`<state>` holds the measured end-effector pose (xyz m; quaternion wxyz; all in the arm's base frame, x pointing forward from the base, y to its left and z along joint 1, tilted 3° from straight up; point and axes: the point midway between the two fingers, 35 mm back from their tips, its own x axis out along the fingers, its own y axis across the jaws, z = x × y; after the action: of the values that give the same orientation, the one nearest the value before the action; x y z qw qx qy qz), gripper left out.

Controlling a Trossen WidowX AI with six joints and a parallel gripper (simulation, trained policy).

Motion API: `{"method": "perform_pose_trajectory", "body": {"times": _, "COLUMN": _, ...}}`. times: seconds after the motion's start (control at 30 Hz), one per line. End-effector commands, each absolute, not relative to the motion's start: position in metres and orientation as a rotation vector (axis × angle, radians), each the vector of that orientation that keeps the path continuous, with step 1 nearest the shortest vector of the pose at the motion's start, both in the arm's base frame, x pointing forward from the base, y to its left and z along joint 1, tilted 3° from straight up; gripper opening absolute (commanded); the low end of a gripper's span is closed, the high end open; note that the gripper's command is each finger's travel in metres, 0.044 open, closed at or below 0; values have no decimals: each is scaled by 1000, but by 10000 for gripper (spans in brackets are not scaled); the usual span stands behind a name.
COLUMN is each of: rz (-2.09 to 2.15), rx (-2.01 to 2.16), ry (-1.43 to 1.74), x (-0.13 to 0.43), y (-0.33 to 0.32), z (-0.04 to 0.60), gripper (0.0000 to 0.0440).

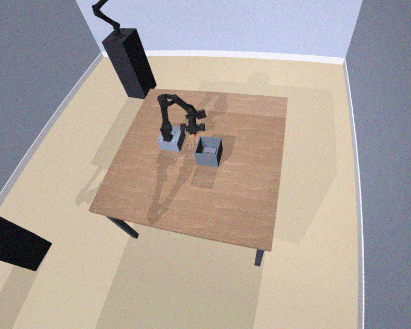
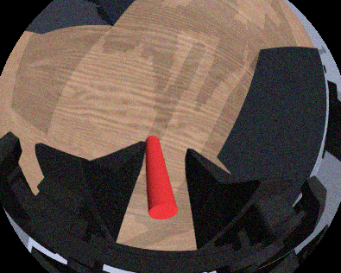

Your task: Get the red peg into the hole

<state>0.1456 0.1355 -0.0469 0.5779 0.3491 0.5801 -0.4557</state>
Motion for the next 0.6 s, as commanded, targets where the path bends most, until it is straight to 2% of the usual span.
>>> {"method": "perform_pose_trajectory", "body": {"times": 0.0, "rz": -1032, "rx": 814, "ry": 1355, "x": 149, "y": 140, "z": -54, "gripper": 90}}
{"method": "perform_pose_trajectory", "body": {"times": 0.17, "rz": -996, "rx": 805, "ry": 1356, "x": 151, "y": 143, "z": -58, "gripper": 7}}
{"method": "perform_pose_trajectory", "body": {"times": 0.57, "rz": -975, "rx": 878, "ry": 1355, "x": 157, "y": 156, "z": -44, "gripper": 0}}
